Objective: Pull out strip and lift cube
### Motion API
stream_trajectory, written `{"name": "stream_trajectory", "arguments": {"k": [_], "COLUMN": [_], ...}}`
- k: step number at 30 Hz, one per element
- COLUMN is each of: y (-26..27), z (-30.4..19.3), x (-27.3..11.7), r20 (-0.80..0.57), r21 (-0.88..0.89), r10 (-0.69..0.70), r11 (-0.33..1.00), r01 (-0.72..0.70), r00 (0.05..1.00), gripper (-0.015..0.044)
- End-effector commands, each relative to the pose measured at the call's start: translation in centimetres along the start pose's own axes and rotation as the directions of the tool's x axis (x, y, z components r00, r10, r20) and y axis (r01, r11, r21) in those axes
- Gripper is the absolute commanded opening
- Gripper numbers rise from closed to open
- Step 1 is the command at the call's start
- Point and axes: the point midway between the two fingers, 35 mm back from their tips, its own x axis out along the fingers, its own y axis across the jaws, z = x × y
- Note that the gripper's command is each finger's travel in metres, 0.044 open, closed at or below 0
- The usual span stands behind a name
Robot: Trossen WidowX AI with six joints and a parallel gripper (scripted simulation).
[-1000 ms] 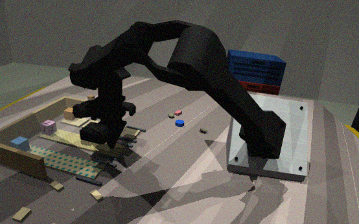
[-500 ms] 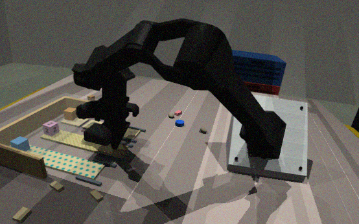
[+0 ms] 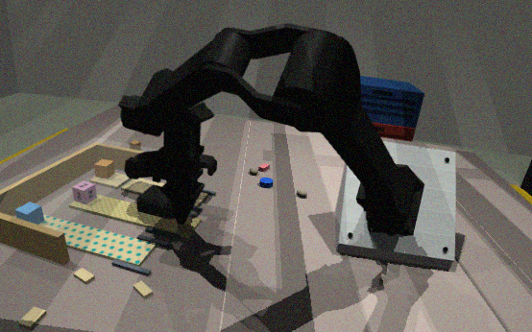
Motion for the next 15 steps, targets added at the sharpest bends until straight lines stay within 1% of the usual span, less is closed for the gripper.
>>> {"name": "stream_trajectory", "arguments": {"k": [1, 15], "y": [0.0, 0.0], "z": [-1.1, -3.2], "x": [0.6, 0.6], "r20": [-0.022, -0.023], "r21": [0.003, 0.004], "r10": [0.004, 0.004], "r11": [1.000, 1.000], "r01": [-0.004, -0.004], "r00": [1.000, 1.000], "gripper": [0.0000, 0.0000]}}
